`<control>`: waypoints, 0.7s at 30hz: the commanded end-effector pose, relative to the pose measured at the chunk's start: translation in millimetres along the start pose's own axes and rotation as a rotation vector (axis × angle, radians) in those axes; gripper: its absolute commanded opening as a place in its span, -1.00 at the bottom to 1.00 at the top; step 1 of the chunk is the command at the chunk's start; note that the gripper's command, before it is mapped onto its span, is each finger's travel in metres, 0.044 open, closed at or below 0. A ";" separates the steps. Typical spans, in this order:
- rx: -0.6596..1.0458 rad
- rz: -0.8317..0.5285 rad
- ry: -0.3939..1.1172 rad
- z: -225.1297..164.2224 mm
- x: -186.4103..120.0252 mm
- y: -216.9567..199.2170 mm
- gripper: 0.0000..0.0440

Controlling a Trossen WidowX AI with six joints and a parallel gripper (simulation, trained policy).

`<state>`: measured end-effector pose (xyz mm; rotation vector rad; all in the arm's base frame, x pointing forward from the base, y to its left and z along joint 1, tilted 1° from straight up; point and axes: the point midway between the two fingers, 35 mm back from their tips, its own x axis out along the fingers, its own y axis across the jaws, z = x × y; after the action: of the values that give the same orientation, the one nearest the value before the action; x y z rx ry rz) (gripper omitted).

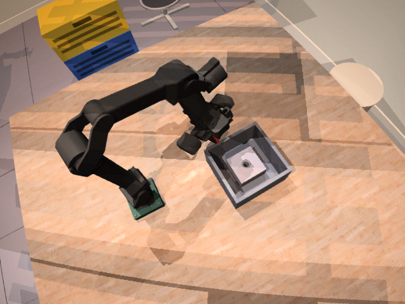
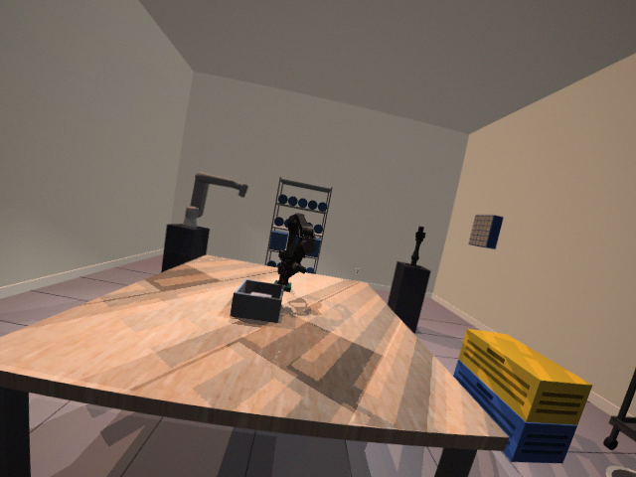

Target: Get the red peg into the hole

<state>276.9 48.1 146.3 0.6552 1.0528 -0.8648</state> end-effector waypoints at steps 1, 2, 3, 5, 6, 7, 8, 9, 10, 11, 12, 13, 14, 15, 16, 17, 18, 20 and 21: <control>0.018 -0.007 -0.018 18.5 10.5 4.8 -1.00; 0.022 -0.007 -0.020 22.9 13.3 5.6 -1.00; 0.024 -0.007 -0.022 27.2 16.2 6.4 -1.00; 0.027 -0.007 -0.026 35.5 22.2 7.9 -1.00; 0.028 -0.007 -0.026 39.5 25.3 8.5 -1.00; 0.027 -0.007 -0.027 43.3 28.5 9.0 -1.00; 0.027 -0.007 -0.026 46.8 31.7 9.4 -1.00; 0.025 -0.007 -0.025 50.2 35.0 9.8 -1.00; 0.022 -0.006 -0.023 53.2 38.3 10.1 -1.00; 0.018 -0.006 -0.020 56.1 41.7 10.4 -1.00; 0.014 -0.006 -0.017 58.8 45.1 10.6 -1.00; 0.009 -0.006 -0.013 61.3 48.5 10.7 -1.00; 0.003 -0.005 -0.010 63.7 51.9 10.8 -0.99; -0.004 -0.005 -0.005 65.8 55.2 10.8 -0.99; -0.012 -0.005 0.000 67.7 58.4 10.8 -0.99; -0.020 -0.004 0.005 69.4 61.5 10.8 -0.99; -0.029 -0.004 0.011 71.0 64.5 10.7 -0.99; -0.047 -0.003 0.022 73.6 70.3 10.5 -0.99; -0.057 -0.002 0.028 74.5 73.1 10.4 -0.99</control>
<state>333.8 -22.4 115.9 0.6368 1.0664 -0.8477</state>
